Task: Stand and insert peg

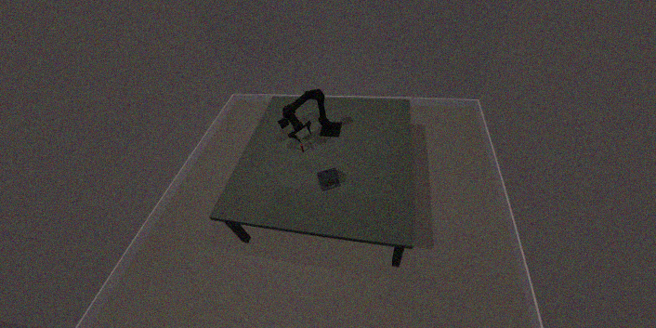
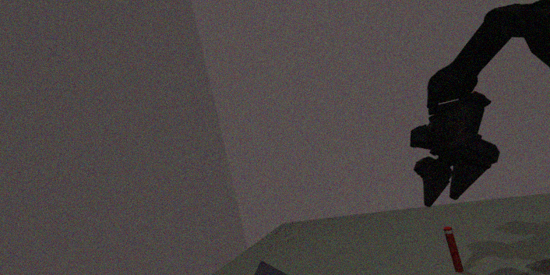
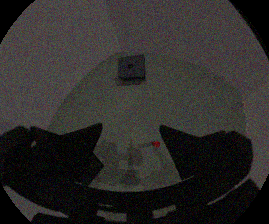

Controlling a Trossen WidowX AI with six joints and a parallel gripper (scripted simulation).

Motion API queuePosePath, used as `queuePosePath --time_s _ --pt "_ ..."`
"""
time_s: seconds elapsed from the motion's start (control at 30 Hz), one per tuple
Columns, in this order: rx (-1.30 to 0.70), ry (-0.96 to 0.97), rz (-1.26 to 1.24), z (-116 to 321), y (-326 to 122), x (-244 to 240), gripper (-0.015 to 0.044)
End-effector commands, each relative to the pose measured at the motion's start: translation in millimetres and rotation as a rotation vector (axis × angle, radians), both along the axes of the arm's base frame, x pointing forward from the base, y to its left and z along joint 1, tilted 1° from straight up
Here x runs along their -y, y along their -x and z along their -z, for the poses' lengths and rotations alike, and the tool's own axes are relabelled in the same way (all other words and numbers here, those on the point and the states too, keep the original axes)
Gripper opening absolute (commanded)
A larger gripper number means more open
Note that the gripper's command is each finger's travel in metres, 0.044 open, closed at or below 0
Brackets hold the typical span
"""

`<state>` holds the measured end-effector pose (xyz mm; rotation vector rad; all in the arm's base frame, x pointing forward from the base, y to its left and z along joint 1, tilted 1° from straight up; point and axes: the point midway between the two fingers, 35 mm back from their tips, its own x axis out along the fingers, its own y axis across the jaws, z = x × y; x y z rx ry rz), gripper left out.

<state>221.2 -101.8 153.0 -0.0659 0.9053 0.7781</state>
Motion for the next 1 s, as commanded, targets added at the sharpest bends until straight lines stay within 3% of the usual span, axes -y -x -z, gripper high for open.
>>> queuePosePath --time_s 0.0,0.63,0.97 --pt "-0.101 0.084 -0.013 7 -1 2 0.044" --pt "-0.41 0.601 0.081 11 -19 29 0.044" --pt "-0.414 0.62 0.089 10 -21 30 0.044"
